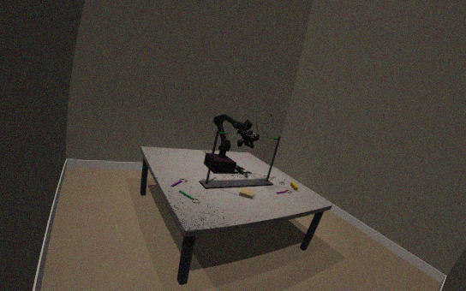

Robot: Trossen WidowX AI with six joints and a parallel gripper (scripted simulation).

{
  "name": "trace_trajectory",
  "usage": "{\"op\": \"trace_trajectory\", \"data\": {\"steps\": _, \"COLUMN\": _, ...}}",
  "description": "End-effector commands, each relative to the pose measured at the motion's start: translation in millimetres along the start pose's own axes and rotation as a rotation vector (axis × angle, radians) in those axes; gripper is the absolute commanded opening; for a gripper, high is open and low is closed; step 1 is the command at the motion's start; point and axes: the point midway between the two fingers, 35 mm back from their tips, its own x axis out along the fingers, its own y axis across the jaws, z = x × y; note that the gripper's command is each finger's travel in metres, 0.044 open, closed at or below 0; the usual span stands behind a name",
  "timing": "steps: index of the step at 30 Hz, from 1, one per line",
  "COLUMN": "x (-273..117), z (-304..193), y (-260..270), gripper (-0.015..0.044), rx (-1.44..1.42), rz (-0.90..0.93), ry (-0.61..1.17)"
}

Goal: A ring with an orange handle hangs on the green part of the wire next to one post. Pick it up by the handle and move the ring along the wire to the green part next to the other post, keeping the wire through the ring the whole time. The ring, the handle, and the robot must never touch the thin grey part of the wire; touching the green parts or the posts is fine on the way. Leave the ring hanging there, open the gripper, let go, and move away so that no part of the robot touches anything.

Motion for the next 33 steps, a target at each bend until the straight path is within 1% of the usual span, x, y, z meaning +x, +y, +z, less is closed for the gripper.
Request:
{"op": "trace_trajectory", "data": {"steps": 1, "x": -2.6, "z": 0.8, "y": 15.5, "gripper": -0.015, "rx": 0.081, "rz": 0.05, "ry": 0.012}}
{"op": "trace_trajectory", "data": {"steps": 16, "x": -17.1, "z": 14.6, "y": 66.6, "gripper": -0.015, "rx": 0.405, "rz": 0.23, "ry": 0.052}}
{"op": "trace_trajectory", "data": {"steps": 33, "x": -42.3, "z": 49.5, "y": 111.7, "gripper": -0.015, "rx": 0.775, "rz": 0.433, "ry": 0.098}}
